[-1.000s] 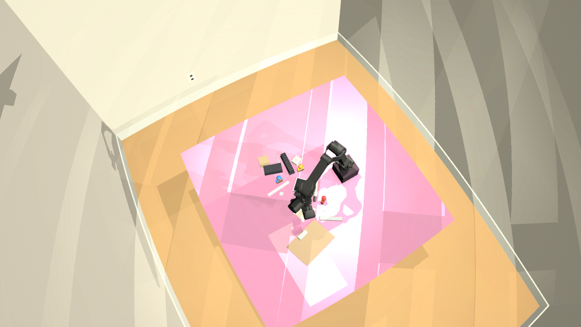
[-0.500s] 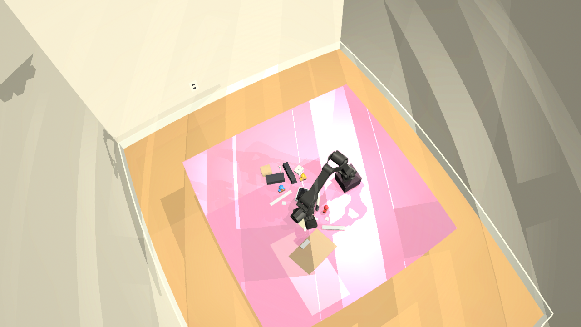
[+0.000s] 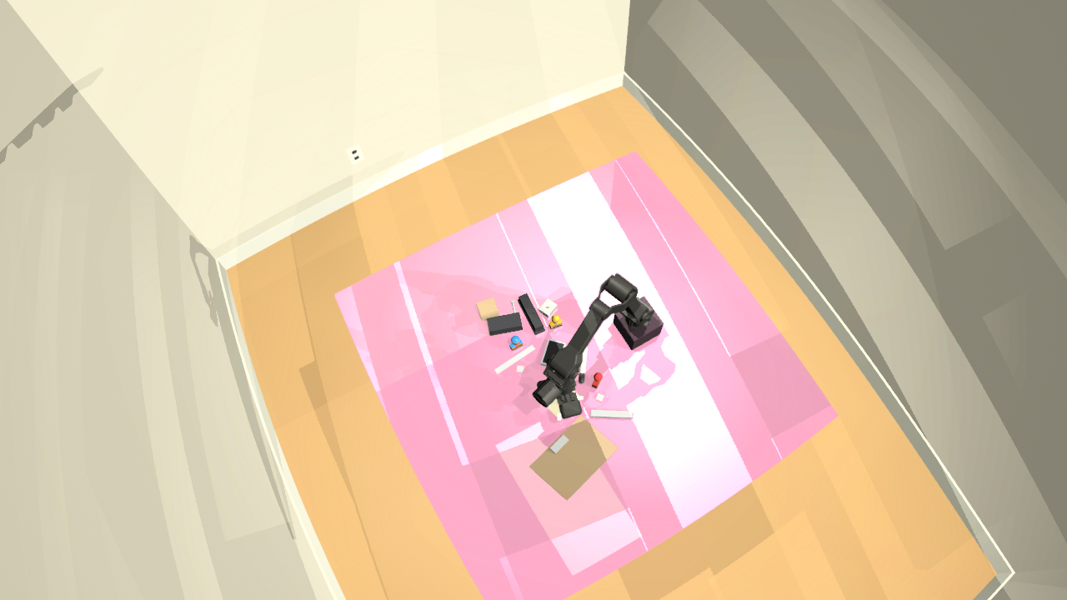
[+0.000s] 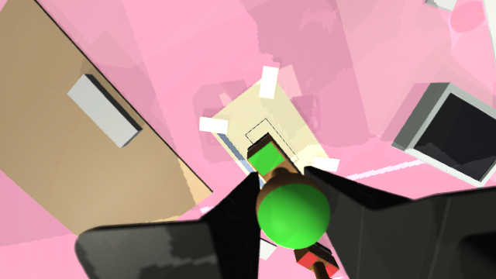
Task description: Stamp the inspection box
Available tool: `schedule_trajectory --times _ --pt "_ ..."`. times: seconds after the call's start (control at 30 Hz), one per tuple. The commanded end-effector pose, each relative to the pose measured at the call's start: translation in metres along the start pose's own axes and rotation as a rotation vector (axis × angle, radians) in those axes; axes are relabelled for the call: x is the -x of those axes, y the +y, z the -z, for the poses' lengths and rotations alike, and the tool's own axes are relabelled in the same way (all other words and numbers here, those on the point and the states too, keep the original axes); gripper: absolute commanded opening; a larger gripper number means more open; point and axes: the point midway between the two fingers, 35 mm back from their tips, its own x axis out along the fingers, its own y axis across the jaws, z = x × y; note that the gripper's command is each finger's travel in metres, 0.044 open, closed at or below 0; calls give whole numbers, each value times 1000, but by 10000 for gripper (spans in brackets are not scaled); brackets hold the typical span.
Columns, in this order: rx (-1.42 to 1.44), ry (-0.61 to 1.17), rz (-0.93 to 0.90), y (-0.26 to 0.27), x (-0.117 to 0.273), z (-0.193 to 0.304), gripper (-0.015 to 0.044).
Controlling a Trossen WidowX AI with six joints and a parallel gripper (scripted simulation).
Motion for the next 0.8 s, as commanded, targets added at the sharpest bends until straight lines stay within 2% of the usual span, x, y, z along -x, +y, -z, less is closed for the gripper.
schedule_trajectory --times 0.0,0.77 --pt "-1 -3 3 0 -3 0 0" --pt "-1 -5 2 -1 -18 0 0"
